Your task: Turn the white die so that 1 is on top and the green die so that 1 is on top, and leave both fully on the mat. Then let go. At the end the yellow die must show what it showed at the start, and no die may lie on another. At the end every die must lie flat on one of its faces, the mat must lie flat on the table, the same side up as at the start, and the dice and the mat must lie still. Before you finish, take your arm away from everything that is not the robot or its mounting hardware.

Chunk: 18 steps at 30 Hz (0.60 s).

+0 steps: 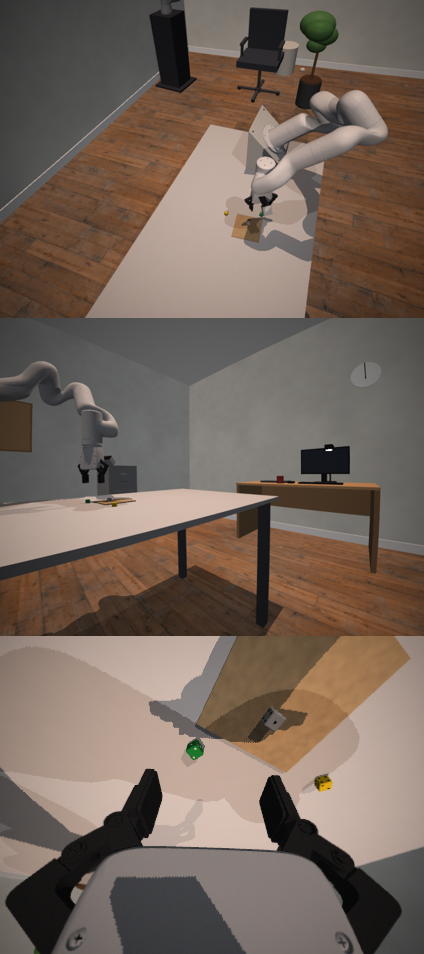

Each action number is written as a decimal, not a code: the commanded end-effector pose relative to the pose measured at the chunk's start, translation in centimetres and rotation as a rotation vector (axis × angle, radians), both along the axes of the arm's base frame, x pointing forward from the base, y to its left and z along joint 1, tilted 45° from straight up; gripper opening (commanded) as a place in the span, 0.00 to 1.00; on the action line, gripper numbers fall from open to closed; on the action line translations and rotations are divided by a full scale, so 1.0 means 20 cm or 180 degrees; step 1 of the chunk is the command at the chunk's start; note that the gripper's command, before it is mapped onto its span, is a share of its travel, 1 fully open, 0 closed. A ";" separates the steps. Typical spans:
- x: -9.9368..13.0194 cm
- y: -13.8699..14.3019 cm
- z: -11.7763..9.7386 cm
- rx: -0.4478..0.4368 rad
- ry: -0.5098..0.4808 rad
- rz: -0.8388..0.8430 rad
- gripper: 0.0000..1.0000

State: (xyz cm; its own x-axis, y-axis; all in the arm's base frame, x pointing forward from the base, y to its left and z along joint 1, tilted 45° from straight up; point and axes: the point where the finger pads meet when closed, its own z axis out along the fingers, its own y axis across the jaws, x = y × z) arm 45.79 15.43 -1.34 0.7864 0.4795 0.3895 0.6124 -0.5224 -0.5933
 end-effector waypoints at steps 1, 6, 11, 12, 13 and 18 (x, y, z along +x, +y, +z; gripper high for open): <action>-0.02 0.01 0.01 -0.0058 0.0410 -0.0363 1.00; -0.03 0.01 0.01 -0.0090 0.0663 -0.0618 1.00; -0.05 0.02 0.01 -0.0125 0.0934 -0.0892 1.00; -0.05 0.02 0.01 -0.0125 0.0934 -0.0892 1.00; -0.05 0.02 0.01 -0.0127 0.0952 -0.0909 1.00; -0.07 0.02 0.02 -0.0175 0.1330 -0.1291 1.00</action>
State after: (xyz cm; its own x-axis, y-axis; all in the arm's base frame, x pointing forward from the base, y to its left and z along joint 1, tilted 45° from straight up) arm 44.66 15.83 -1.09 0.9729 0.2095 0.0979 0.2167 -0.6786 -0.7018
